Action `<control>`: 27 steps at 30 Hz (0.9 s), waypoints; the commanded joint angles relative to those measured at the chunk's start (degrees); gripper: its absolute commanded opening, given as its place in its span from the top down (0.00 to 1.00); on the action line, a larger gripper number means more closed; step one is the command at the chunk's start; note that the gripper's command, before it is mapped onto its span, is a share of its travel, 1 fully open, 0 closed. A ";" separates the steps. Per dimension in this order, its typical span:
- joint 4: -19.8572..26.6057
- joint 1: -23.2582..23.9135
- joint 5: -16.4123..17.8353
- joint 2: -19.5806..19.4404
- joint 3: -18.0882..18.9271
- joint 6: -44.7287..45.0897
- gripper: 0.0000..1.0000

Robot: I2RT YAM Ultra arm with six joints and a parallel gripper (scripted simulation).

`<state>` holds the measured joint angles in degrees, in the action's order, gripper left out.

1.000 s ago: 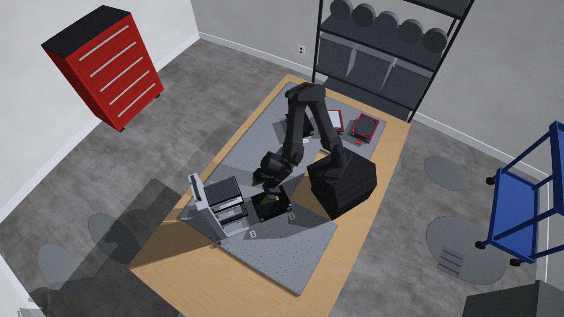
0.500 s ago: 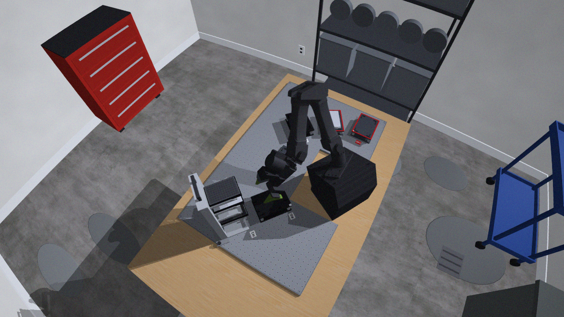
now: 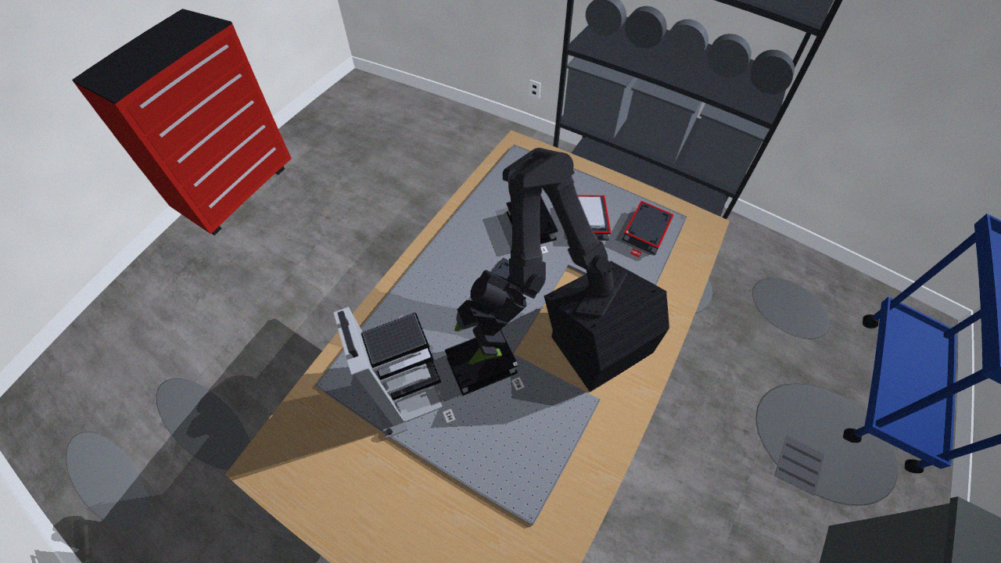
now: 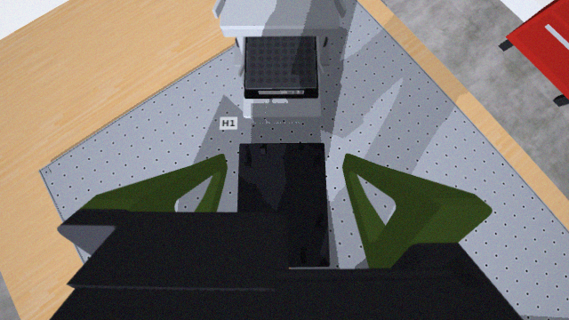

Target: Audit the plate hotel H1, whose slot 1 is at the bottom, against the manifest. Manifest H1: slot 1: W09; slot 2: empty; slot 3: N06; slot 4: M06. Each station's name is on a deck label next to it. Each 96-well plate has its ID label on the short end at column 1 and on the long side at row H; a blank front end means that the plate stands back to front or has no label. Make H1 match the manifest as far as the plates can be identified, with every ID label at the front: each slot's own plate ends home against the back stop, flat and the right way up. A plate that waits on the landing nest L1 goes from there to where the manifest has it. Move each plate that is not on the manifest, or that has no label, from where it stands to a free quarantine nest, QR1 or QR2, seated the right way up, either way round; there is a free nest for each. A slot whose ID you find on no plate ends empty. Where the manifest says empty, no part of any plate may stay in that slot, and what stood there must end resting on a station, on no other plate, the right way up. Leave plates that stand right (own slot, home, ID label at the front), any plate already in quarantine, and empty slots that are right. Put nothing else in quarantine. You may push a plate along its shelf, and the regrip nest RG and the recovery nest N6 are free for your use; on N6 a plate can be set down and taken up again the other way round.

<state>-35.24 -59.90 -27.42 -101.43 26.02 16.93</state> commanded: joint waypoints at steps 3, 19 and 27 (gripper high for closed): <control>-4.15 1.18 1.59 -2.87 -1.74 1.09 0.00; -12.44 3.91 3.71 -9.40 -2.71 3.01 0.00; -16.81 5.43 4.90 -13.19 -2.89 4.04 0.00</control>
<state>-49.54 -54.87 -23.81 -112.86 24.88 20.21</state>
